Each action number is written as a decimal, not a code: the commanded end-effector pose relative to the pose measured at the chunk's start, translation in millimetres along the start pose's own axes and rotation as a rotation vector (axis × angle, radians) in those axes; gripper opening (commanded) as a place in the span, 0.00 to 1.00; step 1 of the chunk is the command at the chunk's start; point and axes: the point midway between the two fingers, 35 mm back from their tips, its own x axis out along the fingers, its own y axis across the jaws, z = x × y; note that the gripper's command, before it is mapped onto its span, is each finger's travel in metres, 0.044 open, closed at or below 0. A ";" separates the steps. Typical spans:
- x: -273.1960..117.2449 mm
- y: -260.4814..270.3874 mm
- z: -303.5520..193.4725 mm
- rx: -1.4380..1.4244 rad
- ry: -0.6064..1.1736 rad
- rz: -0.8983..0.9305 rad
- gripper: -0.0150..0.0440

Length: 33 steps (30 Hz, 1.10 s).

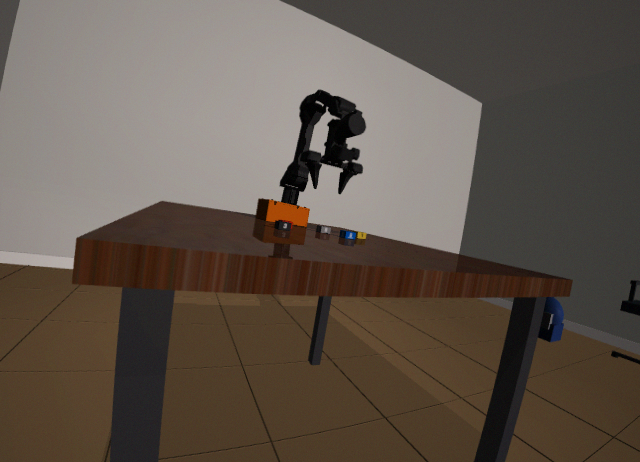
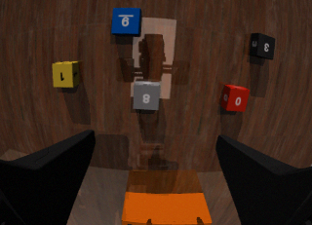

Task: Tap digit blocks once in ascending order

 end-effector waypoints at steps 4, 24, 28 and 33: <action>-2.1 13.3 -4.2 0.016 -0.008 0.003 0.93; -3.4 45.6 7.6 0.016 -0.009 0.006 0.93; -3.9 102.0 17.7 0.016 -0.009 0.011 0.93; -3.8 111.9 18.2 0.016 -0.009 0.013 0.93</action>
